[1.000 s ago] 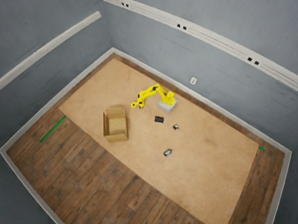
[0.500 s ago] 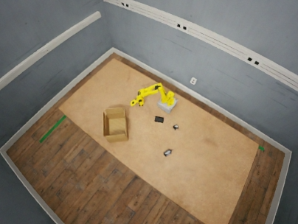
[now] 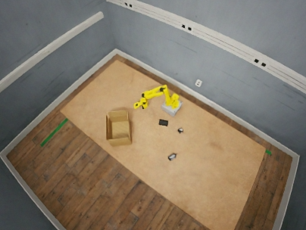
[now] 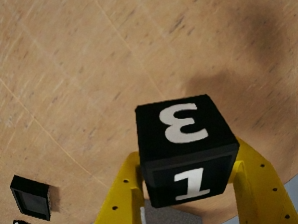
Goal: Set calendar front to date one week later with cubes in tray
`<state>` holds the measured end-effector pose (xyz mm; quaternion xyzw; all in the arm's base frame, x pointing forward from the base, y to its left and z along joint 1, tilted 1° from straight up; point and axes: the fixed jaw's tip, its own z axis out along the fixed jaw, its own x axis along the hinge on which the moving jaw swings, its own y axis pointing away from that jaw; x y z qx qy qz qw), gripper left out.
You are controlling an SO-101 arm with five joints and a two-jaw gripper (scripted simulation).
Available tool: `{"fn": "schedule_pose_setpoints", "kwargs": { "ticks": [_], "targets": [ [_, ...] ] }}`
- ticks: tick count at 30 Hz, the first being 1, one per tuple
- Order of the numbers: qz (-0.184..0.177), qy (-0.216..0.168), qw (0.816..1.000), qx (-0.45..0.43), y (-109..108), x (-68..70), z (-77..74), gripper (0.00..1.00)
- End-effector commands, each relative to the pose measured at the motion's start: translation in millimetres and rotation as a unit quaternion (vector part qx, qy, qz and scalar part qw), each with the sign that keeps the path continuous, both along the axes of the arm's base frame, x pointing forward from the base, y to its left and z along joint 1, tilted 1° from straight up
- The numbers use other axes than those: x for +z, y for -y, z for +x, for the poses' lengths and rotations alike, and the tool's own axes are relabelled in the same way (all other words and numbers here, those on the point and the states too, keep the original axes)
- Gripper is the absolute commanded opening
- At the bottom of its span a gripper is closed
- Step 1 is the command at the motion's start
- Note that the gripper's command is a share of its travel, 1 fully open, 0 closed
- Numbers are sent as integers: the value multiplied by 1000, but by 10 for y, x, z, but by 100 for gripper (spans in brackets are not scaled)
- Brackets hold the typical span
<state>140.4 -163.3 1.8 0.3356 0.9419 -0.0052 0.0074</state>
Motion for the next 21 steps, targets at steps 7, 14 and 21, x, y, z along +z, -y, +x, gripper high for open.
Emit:
{"fn": "schedule_pose_setpoints", "kwargs": {
  "ticks": [7,14,21],
  "targets": [
    [-65,55,996,-26,55,-16,13,0],
    [-120,104,986,-45,67,-25,20,0],
    [-137,121,982,-50,66,-22,19,0]
  ]
}}
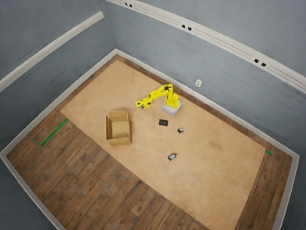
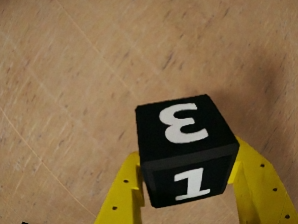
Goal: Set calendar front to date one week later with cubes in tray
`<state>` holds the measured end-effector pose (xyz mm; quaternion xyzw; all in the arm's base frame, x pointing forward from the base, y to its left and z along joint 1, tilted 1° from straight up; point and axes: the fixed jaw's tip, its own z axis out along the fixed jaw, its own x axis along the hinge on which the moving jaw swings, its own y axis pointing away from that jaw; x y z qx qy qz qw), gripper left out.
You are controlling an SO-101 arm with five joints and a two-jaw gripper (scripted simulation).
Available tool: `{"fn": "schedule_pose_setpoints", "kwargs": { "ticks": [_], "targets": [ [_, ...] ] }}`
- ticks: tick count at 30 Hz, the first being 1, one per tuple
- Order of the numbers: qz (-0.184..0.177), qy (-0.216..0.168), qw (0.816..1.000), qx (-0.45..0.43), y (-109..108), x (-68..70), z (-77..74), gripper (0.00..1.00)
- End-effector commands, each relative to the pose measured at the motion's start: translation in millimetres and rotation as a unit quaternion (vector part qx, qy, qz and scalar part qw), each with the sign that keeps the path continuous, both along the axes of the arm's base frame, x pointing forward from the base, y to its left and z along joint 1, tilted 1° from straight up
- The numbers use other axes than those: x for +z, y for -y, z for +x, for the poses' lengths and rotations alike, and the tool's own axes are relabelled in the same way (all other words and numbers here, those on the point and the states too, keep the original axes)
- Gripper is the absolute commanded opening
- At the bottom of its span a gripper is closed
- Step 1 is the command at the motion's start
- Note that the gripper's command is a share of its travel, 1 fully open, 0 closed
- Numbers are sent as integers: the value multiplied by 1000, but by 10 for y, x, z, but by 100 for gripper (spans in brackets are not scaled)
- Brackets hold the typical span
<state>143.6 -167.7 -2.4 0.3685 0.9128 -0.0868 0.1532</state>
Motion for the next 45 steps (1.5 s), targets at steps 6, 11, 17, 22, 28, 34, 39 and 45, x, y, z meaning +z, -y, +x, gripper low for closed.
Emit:
{"fn": "schedule_pose_setpoints", "kwargs": {
  "ticks": [6,11,17,22,28,34,39,45],
  "targets": [
    [-12,12,1000,-10,24,19,-12,0],
    [-29,28,999,-15,42,-1,2,0],
    [-74,72,994,-28,76,-30,26,0],
    [-100,99,989,-35,86,-29,33,0],
    [-139,141,979,-45,84,2,30,0],
    [-151,153,975,-48,79,18,26,0],
    [-151,153,975,-48,80,17,26,0],
    [-157,159,974,-49,91,10,35,0]
  ]
}}
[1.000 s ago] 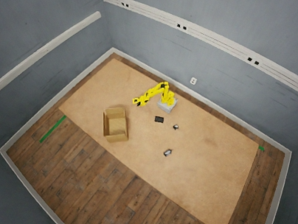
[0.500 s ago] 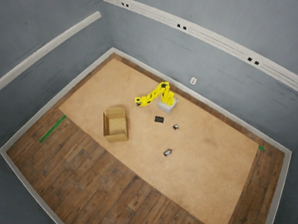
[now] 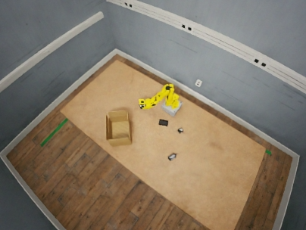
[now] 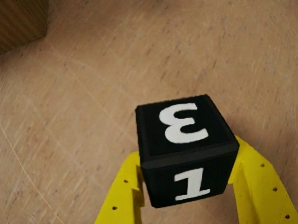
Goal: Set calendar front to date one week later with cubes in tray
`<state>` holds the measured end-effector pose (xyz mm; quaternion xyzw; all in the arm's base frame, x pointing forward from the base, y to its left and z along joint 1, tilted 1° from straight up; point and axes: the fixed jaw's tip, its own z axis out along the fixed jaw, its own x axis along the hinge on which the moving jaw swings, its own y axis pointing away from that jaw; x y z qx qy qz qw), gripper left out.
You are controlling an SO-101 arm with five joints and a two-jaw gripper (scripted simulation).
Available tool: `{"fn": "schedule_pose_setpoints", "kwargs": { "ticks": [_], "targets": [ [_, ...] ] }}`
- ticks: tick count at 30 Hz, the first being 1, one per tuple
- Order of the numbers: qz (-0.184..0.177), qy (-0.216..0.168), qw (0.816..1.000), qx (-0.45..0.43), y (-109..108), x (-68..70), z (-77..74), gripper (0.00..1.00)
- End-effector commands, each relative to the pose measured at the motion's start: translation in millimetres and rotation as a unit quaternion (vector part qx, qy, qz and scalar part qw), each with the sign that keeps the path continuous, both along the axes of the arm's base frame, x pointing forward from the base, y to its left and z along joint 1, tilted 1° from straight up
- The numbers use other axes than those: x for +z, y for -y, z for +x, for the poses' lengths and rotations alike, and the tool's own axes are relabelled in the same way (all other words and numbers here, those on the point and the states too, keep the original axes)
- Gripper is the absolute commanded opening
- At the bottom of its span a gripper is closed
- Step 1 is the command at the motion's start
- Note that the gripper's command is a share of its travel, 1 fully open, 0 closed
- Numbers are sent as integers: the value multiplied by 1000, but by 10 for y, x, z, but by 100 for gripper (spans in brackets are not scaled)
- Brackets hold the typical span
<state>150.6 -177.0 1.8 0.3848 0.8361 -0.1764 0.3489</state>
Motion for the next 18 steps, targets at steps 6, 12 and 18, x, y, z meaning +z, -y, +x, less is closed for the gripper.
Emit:
{"fn": "schedule_pose_setpoints", "kwargs": {
  "ticks": [6,12,18],
  "targets": [
    [-17,20,1000,-11,30,-53,-11,0],
    [-37,39,998,-13,53,-69,6,0],
    [-71,73,995,-16,71,-79,19,0]
  ]
}}
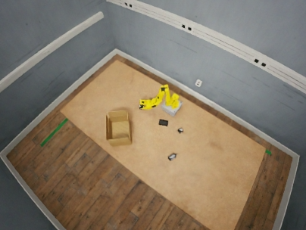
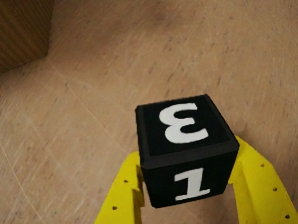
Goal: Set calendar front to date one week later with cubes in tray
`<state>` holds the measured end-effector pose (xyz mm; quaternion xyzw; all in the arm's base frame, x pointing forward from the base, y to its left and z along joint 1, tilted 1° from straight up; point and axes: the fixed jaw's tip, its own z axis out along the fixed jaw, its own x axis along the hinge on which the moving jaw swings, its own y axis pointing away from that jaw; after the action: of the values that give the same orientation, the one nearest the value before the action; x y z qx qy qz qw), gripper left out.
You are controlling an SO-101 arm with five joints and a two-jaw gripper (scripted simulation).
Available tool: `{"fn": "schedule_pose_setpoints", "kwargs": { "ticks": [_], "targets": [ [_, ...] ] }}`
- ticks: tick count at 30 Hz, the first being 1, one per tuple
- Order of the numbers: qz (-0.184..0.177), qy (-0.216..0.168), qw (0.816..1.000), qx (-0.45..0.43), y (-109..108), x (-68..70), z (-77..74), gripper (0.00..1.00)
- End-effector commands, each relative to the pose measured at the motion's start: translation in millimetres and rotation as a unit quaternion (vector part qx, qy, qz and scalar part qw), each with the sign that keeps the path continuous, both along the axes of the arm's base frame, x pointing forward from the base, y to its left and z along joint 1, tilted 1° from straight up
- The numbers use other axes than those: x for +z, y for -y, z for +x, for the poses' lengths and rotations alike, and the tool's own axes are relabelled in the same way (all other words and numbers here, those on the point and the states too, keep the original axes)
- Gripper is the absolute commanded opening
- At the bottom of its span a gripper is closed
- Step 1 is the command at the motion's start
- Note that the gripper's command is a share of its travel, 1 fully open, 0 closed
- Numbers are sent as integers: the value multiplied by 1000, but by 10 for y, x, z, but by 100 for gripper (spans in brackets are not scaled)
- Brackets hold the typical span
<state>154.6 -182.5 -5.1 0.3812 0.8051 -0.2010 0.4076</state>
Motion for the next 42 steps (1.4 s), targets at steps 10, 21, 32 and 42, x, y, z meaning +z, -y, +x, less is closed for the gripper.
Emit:
{"fn": "schedule_pose_setpoints", "kwargs": {
  "ticks": [10,21,32,42],
  "targets": [
    [-62,63,996,-13,1,9,-36,0],
    [-83,84,993,-14,-21,33,-53,0],
    [-83,84,993,-14,-21,33,-54,0],
    [-83,84,993,-14,-21,33,-54,0]
  ]
}}
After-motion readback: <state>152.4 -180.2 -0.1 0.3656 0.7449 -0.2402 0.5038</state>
